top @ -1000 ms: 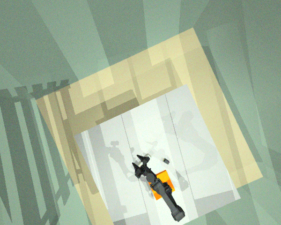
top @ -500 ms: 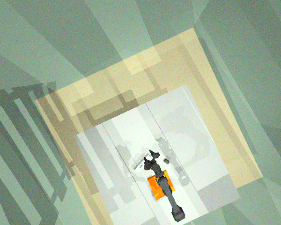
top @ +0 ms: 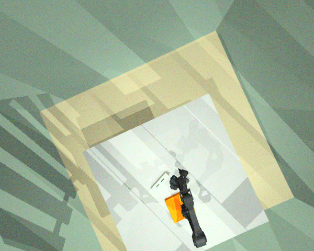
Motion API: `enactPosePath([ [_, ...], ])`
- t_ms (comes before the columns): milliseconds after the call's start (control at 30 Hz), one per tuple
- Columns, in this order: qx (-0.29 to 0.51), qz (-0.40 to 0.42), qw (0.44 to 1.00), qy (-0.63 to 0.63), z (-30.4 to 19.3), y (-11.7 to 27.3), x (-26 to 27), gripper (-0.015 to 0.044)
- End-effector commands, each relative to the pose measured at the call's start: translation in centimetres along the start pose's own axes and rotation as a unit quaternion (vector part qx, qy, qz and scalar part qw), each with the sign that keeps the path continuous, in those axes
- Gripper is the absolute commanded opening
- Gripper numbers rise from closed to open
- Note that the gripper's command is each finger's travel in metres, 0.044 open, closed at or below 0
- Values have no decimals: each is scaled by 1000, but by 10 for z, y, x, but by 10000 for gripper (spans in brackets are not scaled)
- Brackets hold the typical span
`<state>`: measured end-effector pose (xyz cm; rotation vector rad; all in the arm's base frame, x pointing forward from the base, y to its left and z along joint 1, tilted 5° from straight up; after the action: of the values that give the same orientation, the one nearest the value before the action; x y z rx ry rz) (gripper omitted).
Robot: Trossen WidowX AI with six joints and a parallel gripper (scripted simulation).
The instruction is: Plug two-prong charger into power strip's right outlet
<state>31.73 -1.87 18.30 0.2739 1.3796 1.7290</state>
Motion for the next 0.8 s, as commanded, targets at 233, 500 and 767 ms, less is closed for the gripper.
enactPosePath([
  [233,130,52,990,-22,-73,-3,11,440],
  [500,212,104,971,-38,-119,2,24,440],
  [767,226,115,966,-41,-127,3,25,440],
])
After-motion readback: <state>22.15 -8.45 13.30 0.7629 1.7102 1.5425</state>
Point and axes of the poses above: the point midway between the two fingers, 35 mm back from their tips, its own y axis back along the fingers, its own x axis across the jaws, z = x × y, the point moved 4 cm from there along y, back along the fingers, and after that the axes turned 2 degrees about -y, right-handed, at the moved point
